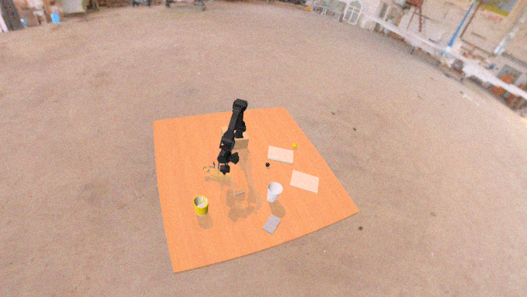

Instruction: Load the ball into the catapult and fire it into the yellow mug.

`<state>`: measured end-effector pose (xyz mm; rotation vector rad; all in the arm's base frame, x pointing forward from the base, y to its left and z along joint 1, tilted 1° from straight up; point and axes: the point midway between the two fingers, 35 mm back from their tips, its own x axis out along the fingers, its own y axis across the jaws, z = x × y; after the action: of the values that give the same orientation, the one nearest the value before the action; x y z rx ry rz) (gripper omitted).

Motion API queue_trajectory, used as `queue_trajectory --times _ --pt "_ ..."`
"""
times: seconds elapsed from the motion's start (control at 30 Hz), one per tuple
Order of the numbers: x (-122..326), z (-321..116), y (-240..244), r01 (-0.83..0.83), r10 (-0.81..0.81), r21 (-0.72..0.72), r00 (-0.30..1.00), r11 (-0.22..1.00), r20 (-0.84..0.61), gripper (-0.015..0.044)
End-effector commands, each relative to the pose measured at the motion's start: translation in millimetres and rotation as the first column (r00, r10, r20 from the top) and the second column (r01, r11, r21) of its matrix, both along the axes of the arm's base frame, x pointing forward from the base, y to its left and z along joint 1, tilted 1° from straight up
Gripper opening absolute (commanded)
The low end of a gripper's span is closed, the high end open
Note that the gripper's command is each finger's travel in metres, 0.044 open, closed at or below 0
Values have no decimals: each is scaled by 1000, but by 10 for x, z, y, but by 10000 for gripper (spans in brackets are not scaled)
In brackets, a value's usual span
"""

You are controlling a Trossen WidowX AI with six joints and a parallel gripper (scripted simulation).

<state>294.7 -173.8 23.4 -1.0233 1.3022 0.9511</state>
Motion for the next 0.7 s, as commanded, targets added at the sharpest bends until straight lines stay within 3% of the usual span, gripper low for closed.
queue_trajectory --times 0.0,0.67 --pt "-22 -98 12 6 -6 6 1000 1000 -14 440" --pt "-23 -424 18 6 -6 6 1000 1000 -14 440"
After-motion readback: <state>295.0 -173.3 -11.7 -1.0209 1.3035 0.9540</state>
